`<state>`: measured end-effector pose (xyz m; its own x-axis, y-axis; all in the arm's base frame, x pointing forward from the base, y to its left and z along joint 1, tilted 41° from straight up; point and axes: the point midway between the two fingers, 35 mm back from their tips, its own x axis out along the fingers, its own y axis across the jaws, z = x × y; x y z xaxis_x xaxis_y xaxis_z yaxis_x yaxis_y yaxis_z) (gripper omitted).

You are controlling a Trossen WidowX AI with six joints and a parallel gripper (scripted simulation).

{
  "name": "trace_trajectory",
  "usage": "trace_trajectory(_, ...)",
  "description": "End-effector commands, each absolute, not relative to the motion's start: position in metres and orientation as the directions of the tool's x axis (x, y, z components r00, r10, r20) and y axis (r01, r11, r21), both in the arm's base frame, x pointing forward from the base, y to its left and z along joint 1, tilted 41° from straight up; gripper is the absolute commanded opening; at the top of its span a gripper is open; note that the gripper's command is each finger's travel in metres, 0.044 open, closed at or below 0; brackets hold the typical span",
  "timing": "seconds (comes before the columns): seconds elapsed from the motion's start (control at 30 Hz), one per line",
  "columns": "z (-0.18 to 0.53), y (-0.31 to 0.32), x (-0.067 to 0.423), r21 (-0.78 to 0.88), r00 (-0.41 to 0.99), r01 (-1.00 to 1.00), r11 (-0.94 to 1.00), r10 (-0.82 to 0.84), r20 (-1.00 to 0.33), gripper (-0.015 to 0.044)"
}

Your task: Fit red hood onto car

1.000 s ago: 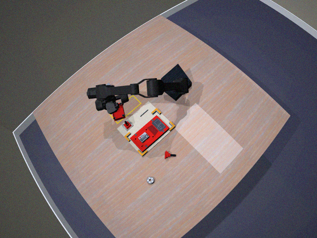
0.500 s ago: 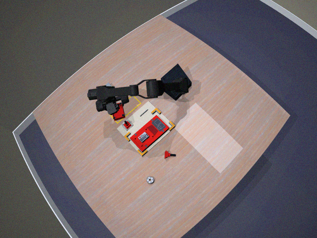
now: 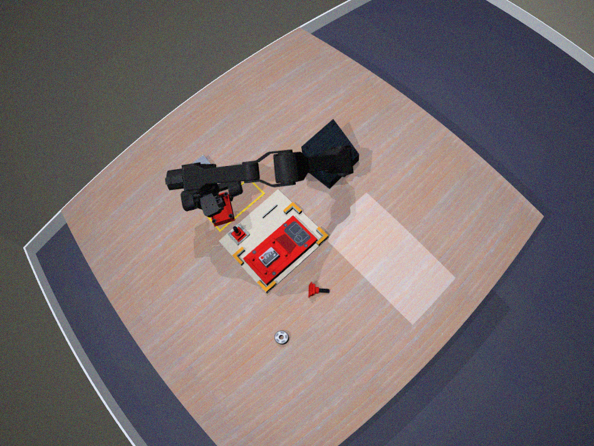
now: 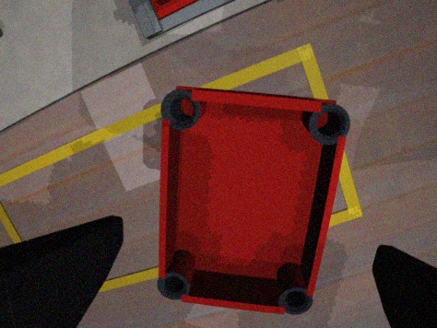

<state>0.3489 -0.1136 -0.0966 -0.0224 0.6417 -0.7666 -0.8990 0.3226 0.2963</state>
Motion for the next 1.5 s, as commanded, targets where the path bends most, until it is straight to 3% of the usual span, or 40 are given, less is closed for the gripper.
trace_trajectory(0.0,-0.100,-0.110,0.348,0.304,-0.025,-0.896,0.324,0.646,-0.763,0.0440)
trace_trajectory(1.47,-0.117,-0.095,0.347,0.305,-0.025,-0.896,0.323,0.647,-0.762,0.0440)
